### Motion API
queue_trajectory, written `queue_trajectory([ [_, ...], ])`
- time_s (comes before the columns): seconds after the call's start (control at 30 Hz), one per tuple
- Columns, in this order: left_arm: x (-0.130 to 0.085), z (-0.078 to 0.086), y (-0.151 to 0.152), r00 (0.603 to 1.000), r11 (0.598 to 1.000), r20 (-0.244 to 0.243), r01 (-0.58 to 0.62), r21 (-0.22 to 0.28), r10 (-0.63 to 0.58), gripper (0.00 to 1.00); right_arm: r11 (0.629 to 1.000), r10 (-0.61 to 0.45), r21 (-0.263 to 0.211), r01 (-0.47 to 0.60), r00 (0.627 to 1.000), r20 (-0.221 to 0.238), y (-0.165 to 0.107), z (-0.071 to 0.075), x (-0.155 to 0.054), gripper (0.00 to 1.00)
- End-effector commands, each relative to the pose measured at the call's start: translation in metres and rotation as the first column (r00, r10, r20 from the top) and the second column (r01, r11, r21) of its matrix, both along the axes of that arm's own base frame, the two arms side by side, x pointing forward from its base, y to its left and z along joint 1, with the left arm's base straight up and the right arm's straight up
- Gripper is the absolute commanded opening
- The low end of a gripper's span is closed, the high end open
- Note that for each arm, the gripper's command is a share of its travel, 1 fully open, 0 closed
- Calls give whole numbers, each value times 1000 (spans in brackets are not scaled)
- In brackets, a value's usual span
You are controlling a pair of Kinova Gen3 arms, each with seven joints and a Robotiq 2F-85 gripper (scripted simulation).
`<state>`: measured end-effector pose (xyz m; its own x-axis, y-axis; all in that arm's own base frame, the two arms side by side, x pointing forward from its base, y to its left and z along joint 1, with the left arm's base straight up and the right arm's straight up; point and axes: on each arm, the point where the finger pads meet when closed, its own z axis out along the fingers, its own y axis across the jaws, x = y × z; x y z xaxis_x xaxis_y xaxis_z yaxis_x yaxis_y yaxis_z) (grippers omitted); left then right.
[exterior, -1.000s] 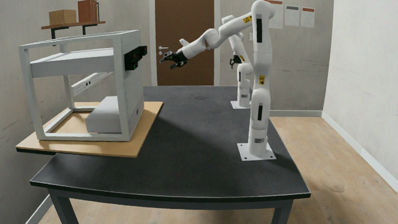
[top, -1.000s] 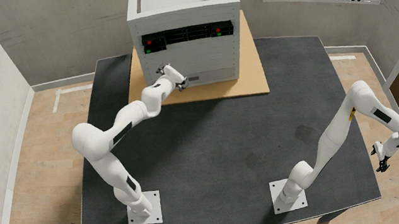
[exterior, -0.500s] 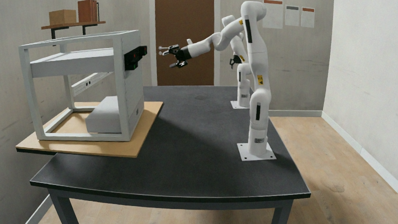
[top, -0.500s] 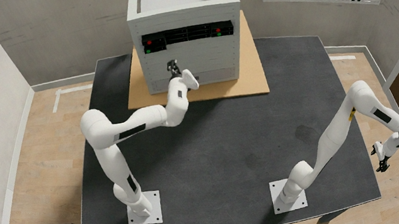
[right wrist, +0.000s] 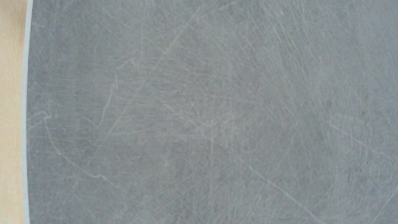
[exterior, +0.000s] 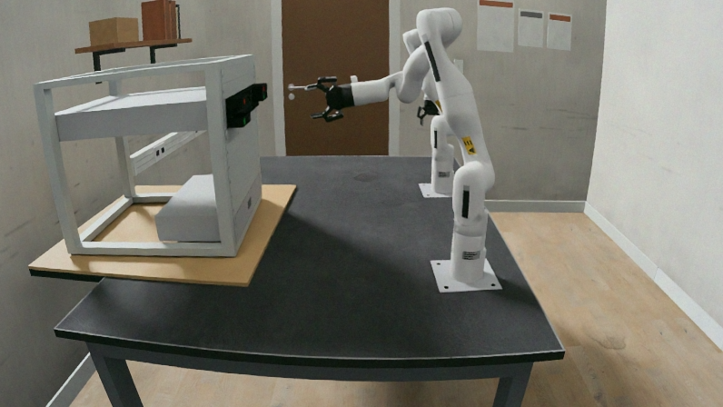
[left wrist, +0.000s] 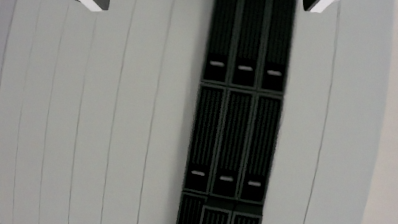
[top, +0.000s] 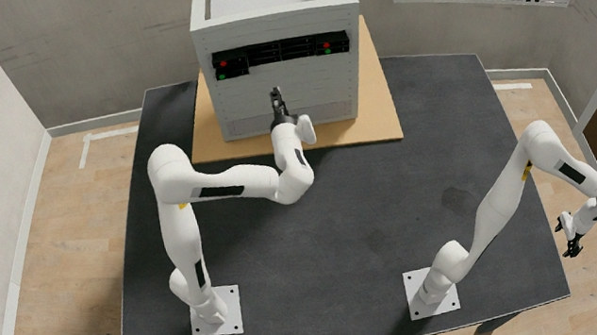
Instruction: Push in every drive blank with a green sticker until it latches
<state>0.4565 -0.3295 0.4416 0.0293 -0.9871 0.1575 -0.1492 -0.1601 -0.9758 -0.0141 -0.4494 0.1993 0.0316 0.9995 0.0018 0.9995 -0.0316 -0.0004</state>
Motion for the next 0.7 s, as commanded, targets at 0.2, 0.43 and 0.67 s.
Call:
queue_trajectory([
  [0.2,-10,8,-17,996,995,88,-13,97,5,1000,1000,0,-2,0,1000,0,0,1,0,1000],
  [0.43,-15,10,-23,993,992,116,-18,126,4,1000,1000,0,-2,0,1000,0,0,1,0,1000],
  [0.67,-19,12,-28,990,989,140,-23,149,2,1000,1000,0,-2,0,1000,0,0,1,0,1000],
])
